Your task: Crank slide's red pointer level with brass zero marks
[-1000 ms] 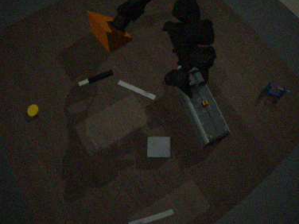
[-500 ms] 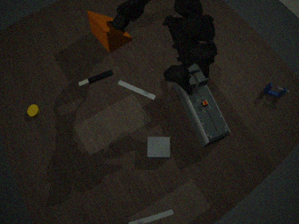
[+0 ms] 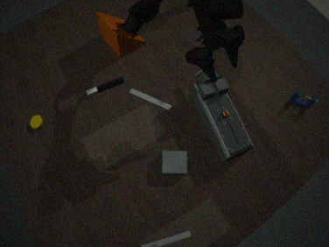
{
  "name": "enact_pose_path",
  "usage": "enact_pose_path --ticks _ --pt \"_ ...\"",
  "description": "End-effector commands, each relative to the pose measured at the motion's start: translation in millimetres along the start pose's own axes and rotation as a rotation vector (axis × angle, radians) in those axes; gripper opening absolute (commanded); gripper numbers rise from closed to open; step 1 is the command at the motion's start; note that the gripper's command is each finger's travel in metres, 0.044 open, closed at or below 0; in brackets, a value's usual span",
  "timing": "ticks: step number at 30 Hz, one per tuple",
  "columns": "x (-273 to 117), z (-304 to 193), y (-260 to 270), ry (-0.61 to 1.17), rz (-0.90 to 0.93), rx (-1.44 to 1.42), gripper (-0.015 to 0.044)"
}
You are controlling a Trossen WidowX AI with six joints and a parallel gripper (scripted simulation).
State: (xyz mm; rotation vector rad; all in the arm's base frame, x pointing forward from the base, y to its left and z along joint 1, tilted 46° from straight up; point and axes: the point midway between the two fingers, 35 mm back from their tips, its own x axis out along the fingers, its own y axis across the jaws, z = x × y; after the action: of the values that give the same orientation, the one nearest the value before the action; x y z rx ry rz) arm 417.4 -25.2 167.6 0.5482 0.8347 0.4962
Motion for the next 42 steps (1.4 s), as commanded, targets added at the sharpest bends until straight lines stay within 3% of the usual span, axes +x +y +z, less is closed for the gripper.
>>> enact_pose_path --ticks 1,23,42 --pt "-9.3 -12.5 11.1 0.005 -0.033 0.065 0.0440" --pt "-54.6 -67.7 59.5 -0.045 -0.157 0.325 0.0440" --pt "1.9 -114.0 67.5 -0.043 -0.158 0.323 0.0440"
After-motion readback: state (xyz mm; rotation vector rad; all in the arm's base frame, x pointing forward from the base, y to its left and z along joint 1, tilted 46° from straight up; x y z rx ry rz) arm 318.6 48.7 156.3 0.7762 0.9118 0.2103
